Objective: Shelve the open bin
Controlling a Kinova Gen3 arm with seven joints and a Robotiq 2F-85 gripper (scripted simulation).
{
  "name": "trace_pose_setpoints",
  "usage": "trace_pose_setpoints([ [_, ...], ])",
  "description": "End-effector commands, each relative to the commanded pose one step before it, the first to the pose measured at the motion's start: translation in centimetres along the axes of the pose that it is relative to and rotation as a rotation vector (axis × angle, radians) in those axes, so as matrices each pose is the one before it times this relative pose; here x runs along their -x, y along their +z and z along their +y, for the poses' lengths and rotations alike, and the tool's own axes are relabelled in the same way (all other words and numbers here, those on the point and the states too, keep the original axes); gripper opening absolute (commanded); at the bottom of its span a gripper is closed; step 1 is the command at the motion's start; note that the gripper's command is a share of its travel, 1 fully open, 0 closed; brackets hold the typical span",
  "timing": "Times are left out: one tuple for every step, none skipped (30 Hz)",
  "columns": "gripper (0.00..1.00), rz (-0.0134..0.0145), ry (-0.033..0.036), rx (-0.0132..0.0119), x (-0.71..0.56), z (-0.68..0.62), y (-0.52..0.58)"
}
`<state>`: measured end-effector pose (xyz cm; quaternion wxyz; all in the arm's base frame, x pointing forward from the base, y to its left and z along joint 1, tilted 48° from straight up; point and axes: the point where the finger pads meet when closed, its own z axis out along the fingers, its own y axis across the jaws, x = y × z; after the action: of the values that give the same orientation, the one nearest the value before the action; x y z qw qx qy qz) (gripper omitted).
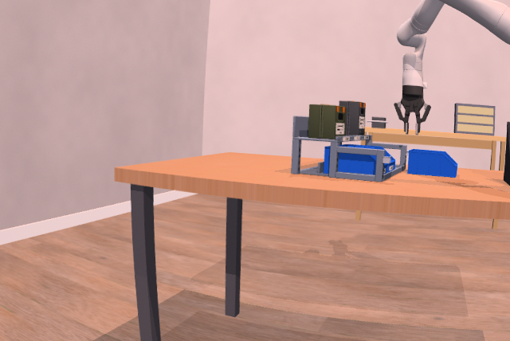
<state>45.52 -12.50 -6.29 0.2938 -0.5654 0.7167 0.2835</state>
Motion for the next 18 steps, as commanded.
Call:
trace_pose_setpoints([
  [0.39,0.00105,-0.00007,-0.00201,-0.031,-0.045,-0.115],
  [0.39,0.0,0.0,0.0,0.0,0.0,0.0],
  [0.39,0.0,0.0,0.0,0.0,0.0,0.0],
  [0.39,0.0,0.0,0.0,0.0,0.0,0.0],
  [0.39,0.0,0.0,0.0,0.0,0.0,0.0],
  [0.39,0.0,-0.00167,-0.00007,0.037,0.06,-0.017],
  [0.39,0.0,-0.00166,-0.00007,0.037,0.06,-0.017],
  [0.39,0.0,-0.00166,-0.00007,0.037,0.06,-0.017],
  [0.39,0.0,-0.00166,-0.00007,0.037,0.06,-0.017],
  [0.39,0.0,-0.00166,-0.00007,0.038,0.06,-0.017],
  [0.39,0.0,0.0,0.0,0.0,0.0,0.0],
  [0.39,0.0,0.0,0.0,0.0,0.0,0.0],
  [0.39,0.0,0.0,0.0,0.0,0.0,0.0],
  [0.39,0.0,0.0,0.0,0.0,0.0,0.0],
  [0.39,0.0,0.0,0.0,0.0,0.0,0.0],
  [0.39,0.0,0.0,0.0,0.0,0.0,0.0],
  [0.39,0.0,0.0,0.0,0.0,0.0,0.0],
  [0.39,0.0,0.0,0.0,0.0,0.0,0.0],
])
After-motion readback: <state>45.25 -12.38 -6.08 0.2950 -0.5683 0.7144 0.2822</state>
